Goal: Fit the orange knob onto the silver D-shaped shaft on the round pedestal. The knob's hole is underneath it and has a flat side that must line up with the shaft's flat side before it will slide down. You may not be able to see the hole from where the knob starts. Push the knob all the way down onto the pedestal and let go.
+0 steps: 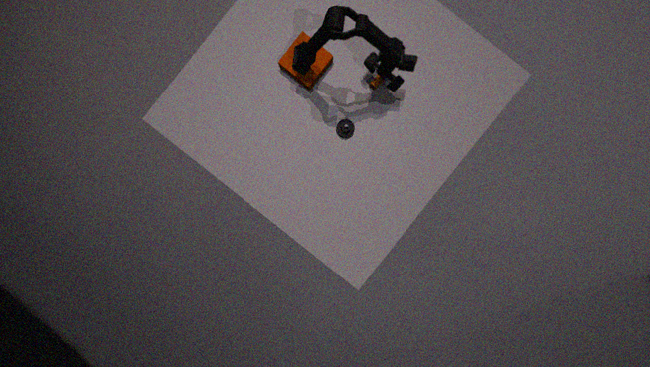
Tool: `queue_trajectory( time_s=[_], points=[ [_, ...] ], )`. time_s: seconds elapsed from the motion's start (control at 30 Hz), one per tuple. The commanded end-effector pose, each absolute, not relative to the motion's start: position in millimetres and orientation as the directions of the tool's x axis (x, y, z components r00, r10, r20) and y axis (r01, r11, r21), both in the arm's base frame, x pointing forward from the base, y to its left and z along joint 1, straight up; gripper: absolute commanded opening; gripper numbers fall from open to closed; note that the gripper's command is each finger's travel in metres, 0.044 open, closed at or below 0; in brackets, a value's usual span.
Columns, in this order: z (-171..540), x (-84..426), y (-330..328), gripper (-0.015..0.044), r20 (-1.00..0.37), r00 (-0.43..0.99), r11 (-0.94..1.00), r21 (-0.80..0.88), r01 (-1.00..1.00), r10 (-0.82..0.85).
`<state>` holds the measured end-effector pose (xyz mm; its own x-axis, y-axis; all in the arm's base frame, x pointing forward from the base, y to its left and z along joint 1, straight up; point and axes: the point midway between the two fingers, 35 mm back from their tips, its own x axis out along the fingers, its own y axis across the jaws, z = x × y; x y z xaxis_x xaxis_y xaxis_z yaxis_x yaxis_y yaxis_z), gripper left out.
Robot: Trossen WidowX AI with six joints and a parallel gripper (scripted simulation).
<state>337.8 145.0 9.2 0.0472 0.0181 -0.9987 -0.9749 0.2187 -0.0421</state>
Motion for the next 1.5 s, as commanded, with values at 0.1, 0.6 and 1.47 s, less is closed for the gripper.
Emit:
queue_trajectory(
  time_s=[0.1,0.6,1.47],
  points=[
    [1.7,334.1,142.8,0.0387,-0.999,0.031,0.215,-0.028,-0.976,0.008],
    [1.7,334.1,142.8,0.024,-0.999,0.031,0.215,-0.028,-0.976,0.008],
    [11.0,333.9,135.4,0.0179,-0.983,0.073,0.219,-0.034,-0.975,0.169]
  ],
)
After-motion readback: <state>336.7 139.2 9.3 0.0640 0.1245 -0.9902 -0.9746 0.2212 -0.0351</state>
